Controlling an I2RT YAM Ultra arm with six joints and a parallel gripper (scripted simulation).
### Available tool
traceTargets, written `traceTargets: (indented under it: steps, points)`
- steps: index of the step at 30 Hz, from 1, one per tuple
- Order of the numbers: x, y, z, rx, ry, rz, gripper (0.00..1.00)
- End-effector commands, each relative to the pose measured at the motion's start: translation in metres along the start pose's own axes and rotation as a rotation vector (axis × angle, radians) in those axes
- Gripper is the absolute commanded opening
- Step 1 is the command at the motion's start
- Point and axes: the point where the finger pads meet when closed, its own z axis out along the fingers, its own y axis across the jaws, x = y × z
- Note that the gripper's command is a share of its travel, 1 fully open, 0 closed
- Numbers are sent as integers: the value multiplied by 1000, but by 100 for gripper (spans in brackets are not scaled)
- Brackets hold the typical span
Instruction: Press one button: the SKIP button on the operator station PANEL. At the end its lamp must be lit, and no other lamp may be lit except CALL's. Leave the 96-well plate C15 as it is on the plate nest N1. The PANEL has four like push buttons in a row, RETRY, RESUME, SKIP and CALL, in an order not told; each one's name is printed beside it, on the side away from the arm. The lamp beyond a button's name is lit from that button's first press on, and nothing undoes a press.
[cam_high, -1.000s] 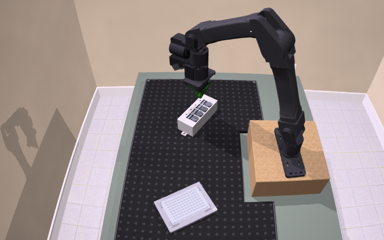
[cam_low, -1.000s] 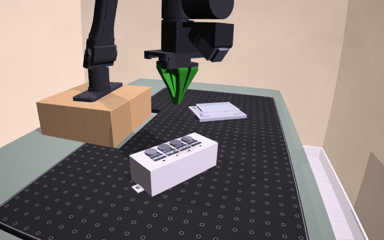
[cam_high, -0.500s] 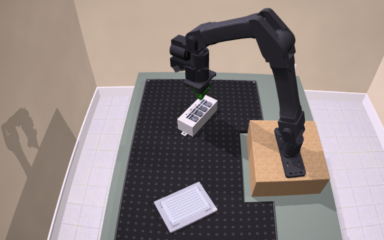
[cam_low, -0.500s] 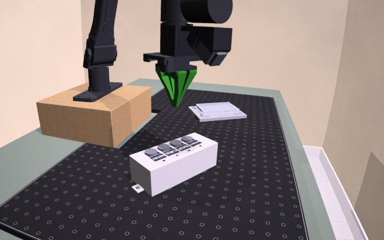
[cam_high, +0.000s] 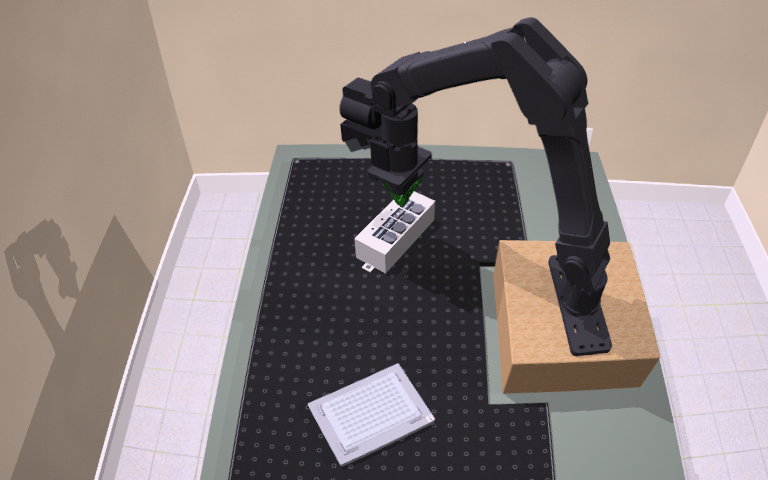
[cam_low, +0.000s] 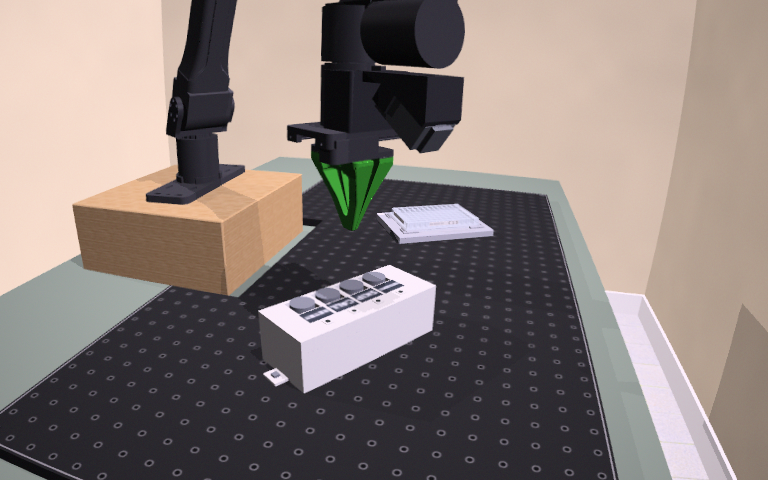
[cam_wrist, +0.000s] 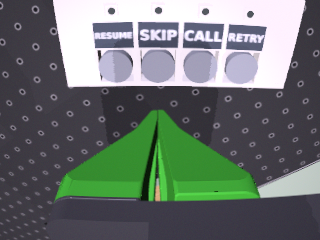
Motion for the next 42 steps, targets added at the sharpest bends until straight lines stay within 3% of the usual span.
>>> traceTargets:
  steps: [1,11,13,14,16,28,30,31,34,40,42]
  points:
    - [0,-1,12,0,6,10,0]
    - [-2,-1,23,0,-2,10,0]
    - [-2,-1,23,0,-2,10,0]
    - [-10,-1,18,0,-27,10,0]
    - [0,-1,29,0,6,10,0]
    - [0,-1,45,0,4,9,0]
    - [0,-1,45,0,4,9,0]
    - [-17,-1,31,1,-55,9,0]
    - [1,-1,51,0,6,9,0]
    - [1,-1,59,0,6,9,0]
    - [-8,-1,54,0,-18,9,0]
